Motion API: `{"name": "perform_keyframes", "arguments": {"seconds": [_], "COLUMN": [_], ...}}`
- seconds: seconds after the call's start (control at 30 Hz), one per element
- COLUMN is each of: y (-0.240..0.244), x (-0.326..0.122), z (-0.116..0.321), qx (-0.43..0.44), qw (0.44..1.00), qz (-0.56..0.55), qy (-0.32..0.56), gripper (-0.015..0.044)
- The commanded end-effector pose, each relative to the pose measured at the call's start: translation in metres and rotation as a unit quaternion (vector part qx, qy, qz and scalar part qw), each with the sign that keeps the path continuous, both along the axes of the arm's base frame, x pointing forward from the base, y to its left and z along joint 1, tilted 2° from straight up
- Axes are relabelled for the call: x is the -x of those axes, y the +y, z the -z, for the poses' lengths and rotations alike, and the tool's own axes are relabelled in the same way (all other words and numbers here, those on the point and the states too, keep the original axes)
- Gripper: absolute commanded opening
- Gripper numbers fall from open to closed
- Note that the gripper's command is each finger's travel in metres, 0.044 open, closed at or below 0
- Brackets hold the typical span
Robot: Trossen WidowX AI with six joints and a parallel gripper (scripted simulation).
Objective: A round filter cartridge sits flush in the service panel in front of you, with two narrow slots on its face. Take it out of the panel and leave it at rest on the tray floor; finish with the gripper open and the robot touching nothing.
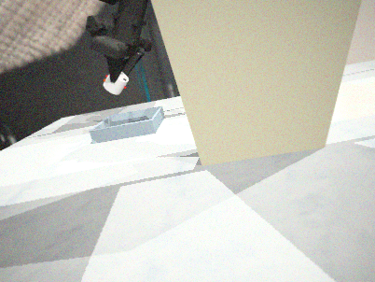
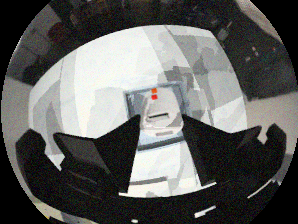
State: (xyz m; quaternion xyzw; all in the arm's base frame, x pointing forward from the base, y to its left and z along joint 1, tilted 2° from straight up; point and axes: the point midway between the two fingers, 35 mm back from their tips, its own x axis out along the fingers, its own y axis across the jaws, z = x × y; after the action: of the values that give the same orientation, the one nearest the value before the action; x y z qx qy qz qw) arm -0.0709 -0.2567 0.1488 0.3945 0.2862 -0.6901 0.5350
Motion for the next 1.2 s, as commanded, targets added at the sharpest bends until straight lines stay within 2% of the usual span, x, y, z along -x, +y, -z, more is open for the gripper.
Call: {"name": "perform_keyframes", "arguments": {"seconds": [0.0,0.2,0.87,1.17], "y": [0.004,0.004,0.001,0.003], "x": [0.011,0.012,0.01,0.01], "z": [0.006,0.01,0.082,0.08], "qx": [0.009,0.009,0.009,0.005], "qw": [1.0,1.0,1.0,1.0], "qz": [0.025,0.026,0.026,0.023], "qy": [-0.002,-0.002,-0.002,-0.002], "gripper": [0.0,0.0,0.0,0.0236]}}
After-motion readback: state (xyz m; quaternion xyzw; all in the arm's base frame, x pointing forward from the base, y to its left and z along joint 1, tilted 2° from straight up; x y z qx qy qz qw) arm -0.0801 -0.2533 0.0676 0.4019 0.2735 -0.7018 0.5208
